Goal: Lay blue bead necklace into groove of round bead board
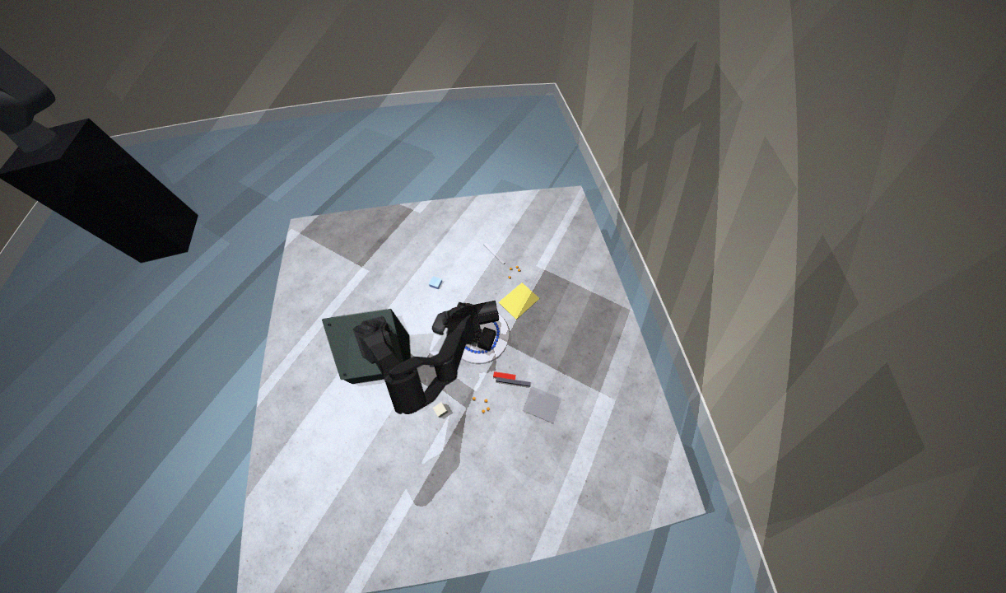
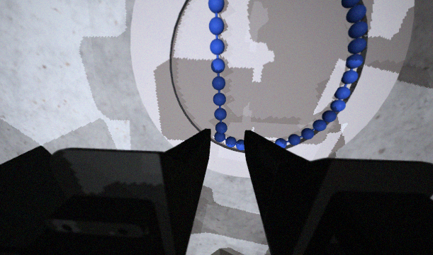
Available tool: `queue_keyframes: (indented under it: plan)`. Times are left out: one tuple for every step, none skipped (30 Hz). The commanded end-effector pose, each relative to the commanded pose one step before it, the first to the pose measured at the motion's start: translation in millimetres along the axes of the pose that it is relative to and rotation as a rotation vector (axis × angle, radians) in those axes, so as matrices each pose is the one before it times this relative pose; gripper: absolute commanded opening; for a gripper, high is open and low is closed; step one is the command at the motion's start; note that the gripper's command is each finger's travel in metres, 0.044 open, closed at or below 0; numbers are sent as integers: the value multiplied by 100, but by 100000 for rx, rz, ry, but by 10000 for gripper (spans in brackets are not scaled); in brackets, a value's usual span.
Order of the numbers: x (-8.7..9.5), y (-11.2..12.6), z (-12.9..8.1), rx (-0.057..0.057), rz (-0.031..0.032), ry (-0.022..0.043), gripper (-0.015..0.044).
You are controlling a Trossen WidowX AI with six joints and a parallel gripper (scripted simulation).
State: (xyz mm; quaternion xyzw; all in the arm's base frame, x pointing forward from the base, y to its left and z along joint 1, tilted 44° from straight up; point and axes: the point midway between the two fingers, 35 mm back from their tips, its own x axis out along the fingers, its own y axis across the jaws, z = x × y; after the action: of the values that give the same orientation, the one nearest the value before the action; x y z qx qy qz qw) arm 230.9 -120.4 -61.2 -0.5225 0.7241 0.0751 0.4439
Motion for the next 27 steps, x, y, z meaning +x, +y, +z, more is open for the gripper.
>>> queue_keyframes:
  plan:
    - [724, 274, -64, -991, 609, 709, 120]
    - [158, 16, -9, -31, 32, 43, 120]
    - [158, 16, -10, -31, 32, 44, 120]
    - [158, 17, -11, -32, 31, 45, 120]
    - [157, 18, -12, -32, 31, 47, 120]
    - [157, 19, -13, -32, 31, 48, 120]
    - [157, 19, -14, -32, 30, 50, 120]
    - [156, 20, -15, -32, 30, 51, 120]
    - [124, 17, -12, -25, 24, 41, 120]
    - [75, 10, -8, -15, 14, 26, 120]
    - [25, 3, -3, -5, 5, 9, 120]
    - [0, 0, 0, 0, 0, 0, 120]
    - [0, 0, 0, 0, 0, 0, 120]
    - [-244, -162, 46, 826, -186, -703, 94]
    - [0, 0, 0, 0, 0, 0, 67]
    - [0, 0, 0, 0, 0, 0, 41]
    - [0, 0, 0, 0, 0, 0, 15]
    - [0, 0, 0, 0, 0, 0, 0]
    - [0, 0, 0, 0, 0, 0, 0]
    - [0, 0, 0, 0, 0, 0, 0]
    - [0, 0, 0, 0, 0, 0, 0]
    - [0, 0, 0, 0, 0, 0, 0]
    - [0, 0, 0, 0, 0, 0, 0]
    - [0, 0, 0, 0, 0, 0, 0]
    - [0, 0, 0, 0, 0, 0, 0]
    - [0, 0, 0, 0, 0, 0, 0]
    - [0, 0, 0, 0, 0, 0, 0]
